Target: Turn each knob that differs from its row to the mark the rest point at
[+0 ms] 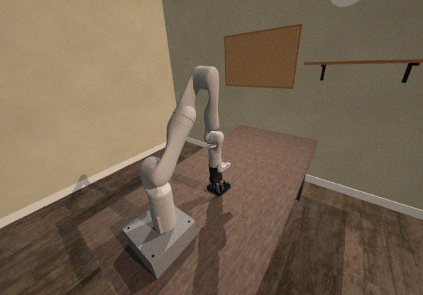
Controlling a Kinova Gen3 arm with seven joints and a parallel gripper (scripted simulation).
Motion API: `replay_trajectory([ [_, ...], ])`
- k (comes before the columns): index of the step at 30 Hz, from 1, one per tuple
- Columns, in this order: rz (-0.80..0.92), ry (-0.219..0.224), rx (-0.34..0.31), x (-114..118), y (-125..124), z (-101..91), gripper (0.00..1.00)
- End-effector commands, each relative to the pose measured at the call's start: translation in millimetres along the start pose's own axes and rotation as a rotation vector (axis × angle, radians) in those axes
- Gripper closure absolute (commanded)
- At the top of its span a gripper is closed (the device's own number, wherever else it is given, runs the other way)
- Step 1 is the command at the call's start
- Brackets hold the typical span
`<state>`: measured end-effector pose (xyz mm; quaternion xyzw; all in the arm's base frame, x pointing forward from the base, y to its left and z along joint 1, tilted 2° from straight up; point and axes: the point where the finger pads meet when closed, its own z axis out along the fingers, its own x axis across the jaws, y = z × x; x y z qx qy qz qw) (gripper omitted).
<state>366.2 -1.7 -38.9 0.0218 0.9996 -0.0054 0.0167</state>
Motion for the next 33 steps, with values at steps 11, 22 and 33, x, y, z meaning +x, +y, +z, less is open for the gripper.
replay_trajectory([
  [11, 0.0, -0.001, 0.0, -0.5, 0.1, -0.5, 0.7],
  [22, 0.0, -0.001, 0.0, -0.5, 0.1, -0.5, 0.7],
  [33, 0.0, -0.001, 0.0, -0.5, 0.1, -0.5, 0.7],
])
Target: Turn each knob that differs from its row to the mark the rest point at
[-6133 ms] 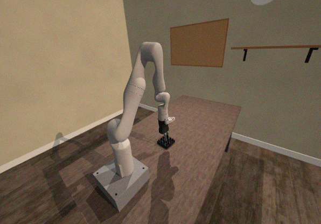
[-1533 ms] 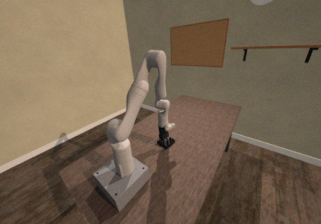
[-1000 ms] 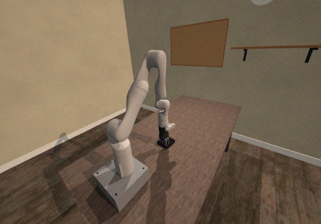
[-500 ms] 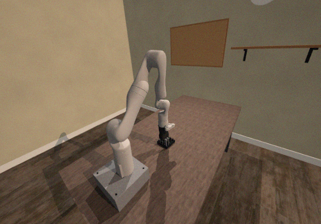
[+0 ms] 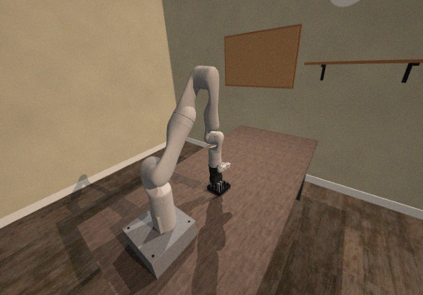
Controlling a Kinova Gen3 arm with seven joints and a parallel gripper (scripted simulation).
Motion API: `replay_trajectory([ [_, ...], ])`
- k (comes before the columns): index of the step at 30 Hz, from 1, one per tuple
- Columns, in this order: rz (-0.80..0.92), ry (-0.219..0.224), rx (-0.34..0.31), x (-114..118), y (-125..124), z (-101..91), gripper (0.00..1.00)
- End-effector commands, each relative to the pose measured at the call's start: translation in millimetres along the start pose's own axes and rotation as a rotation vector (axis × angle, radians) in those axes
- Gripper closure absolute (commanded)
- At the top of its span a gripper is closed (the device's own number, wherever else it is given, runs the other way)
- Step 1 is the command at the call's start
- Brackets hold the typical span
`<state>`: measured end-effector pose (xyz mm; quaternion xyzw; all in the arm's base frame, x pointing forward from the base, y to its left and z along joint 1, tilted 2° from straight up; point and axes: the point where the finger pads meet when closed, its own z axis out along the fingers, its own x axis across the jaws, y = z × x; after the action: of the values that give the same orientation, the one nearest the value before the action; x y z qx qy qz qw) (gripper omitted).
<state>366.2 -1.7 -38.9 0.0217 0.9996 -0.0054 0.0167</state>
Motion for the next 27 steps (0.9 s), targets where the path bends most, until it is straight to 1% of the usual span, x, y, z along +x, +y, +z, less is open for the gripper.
replay_trajectory([
  [1, 0.0, -0.001, 0.0, -0.5, 0.1, -0.5, 0.7],
  [19, -0.057, -0.001, 0.0, -0.5, 0.1, -0.5, 0.7],
  [27, -0.153, -0.001, 0.0, -0.5, 0.1, -0.5, 0.7],
])
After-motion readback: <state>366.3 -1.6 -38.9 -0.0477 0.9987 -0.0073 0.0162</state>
